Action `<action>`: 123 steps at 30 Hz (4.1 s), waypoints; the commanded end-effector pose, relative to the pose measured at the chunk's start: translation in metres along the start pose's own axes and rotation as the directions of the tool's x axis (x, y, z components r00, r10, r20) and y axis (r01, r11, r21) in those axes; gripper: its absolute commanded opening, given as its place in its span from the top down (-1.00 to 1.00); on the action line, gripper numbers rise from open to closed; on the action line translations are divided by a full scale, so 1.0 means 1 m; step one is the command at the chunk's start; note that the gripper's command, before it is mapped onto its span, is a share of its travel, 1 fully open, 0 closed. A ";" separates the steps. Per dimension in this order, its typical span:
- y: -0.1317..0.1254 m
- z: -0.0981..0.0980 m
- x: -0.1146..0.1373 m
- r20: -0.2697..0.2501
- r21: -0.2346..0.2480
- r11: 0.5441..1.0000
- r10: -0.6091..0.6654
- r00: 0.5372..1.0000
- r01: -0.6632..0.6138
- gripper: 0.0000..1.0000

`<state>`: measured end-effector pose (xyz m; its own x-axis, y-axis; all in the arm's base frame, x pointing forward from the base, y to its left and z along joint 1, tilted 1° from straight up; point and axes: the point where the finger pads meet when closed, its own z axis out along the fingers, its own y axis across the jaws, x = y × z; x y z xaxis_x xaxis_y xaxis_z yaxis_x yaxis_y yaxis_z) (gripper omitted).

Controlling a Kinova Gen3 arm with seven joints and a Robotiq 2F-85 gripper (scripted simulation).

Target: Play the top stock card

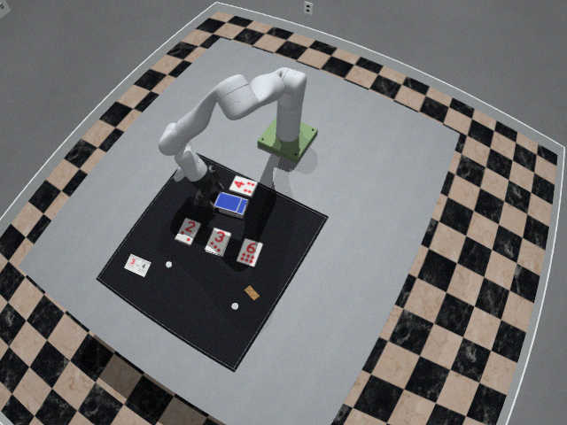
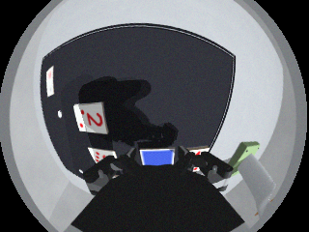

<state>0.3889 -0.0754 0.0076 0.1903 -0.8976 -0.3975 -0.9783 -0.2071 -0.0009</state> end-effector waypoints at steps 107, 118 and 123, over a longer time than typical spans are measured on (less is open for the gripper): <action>0.000 0.003 0.002 0.000 0.001 1.000 -0.001 1.000 0.001 -0.43; 0.000 0.003 0.002 0.000 0.001 1.000 -0.001 1.000 0.001 -0.43; 0.000 0.003 0.002 0.000 0.001 1.000 -0.001 1.000 0.001 -0.43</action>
<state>0.3889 -0.0753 0.0033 0.1903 -0.8976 -0.3975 -0.9783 -0.2070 -0.0009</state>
